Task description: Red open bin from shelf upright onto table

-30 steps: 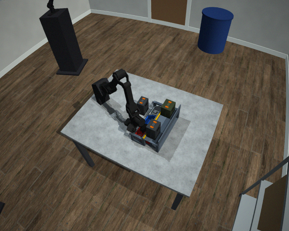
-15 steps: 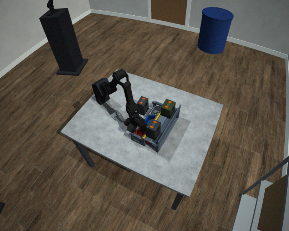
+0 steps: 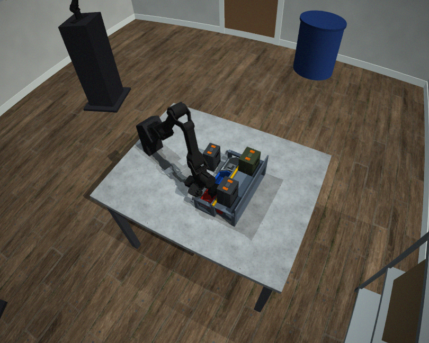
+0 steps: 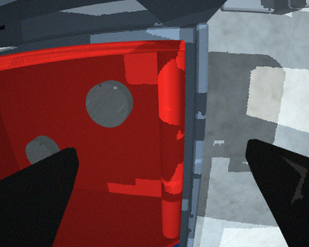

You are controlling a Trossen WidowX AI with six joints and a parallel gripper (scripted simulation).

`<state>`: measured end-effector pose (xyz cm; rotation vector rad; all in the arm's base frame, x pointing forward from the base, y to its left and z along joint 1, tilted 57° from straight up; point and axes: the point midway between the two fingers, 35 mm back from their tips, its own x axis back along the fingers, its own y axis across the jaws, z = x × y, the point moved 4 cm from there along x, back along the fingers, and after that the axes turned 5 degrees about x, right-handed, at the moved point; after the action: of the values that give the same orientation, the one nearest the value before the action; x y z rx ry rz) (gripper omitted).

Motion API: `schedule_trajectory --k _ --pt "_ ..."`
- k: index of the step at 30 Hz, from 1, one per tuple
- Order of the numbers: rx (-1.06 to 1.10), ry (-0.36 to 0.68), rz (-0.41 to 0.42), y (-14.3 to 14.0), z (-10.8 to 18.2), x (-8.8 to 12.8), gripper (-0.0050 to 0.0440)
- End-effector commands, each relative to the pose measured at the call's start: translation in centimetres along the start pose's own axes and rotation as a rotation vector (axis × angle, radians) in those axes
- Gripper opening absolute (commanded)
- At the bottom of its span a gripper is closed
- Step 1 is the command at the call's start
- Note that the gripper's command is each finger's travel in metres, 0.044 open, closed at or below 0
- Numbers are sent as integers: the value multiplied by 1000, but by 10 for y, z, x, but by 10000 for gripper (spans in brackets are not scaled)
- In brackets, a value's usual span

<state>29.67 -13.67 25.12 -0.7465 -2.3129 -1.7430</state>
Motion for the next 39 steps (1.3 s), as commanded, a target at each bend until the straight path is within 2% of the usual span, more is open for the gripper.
schedule_trajectory --k 1,13,14,39 --pt "3 -10 -21 7 -2 6 425" --pt "3 -10 -21 7 -2 6 425" --pt "3 -9 -21 6 -2 5 0" --pt "3 -9 -20 6 -2 5 0"
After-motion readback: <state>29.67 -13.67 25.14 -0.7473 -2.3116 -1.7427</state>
